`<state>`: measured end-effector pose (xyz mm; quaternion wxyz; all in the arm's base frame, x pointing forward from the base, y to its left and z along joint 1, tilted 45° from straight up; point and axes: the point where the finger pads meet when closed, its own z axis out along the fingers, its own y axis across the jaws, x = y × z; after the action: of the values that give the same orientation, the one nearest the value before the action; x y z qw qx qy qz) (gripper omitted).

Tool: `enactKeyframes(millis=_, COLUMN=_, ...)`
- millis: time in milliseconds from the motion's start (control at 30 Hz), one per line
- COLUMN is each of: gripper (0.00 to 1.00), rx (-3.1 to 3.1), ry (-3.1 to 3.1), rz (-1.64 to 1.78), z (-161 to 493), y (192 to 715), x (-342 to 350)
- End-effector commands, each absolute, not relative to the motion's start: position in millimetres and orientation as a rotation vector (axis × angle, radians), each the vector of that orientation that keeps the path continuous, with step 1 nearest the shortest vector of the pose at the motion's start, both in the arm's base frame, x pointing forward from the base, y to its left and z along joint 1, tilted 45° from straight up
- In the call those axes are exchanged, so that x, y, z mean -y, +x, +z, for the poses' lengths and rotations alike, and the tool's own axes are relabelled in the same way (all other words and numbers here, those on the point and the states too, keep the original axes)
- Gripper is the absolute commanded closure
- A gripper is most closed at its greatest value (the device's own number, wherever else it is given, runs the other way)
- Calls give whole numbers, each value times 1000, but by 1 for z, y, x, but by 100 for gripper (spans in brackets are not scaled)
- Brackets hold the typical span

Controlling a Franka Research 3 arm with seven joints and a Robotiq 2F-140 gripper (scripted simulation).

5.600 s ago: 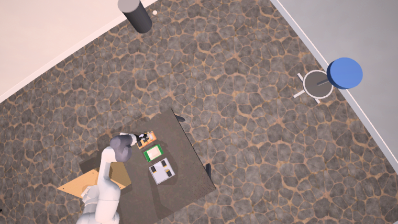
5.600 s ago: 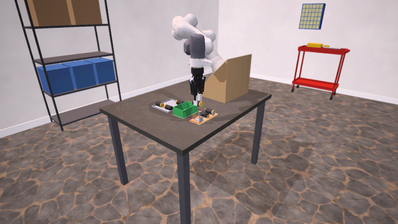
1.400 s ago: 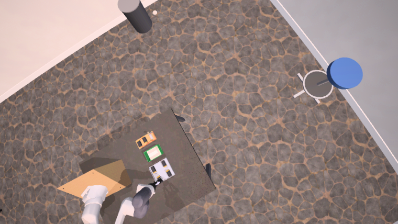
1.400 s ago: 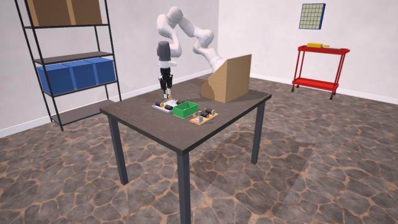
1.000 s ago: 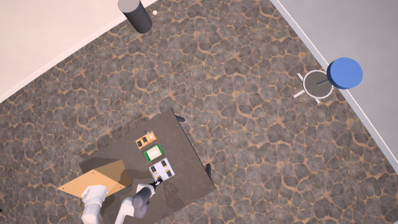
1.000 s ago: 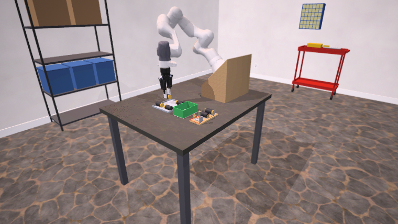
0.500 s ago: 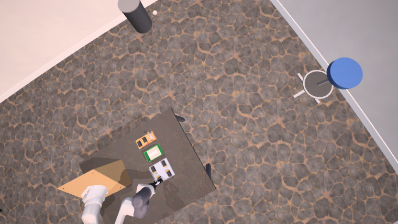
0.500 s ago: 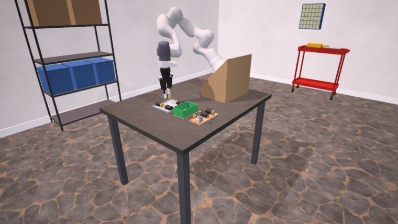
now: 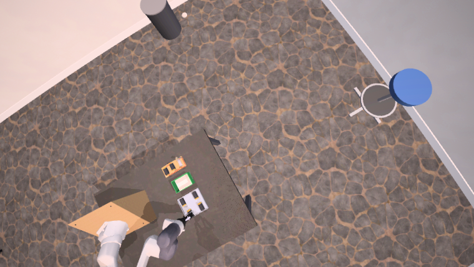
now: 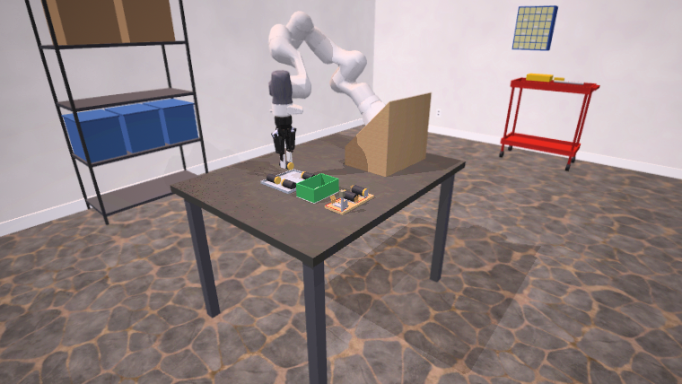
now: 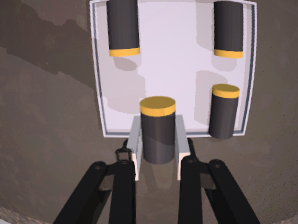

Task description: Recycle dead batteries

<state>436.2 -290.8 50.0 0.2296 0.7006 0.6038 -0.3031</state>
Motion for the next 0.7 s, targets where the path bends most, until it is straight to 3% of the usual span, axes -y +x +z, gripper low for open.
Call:
enactKeyframes(millis=0, gripper=84, rx=-1650, ry=1931, rz=-822, z=51, y=439, x=290)
enactKeyframes(millis=667, gripper=84, rx=-1650, ry=1931, rz=-822, z=50, y=442, x=291)
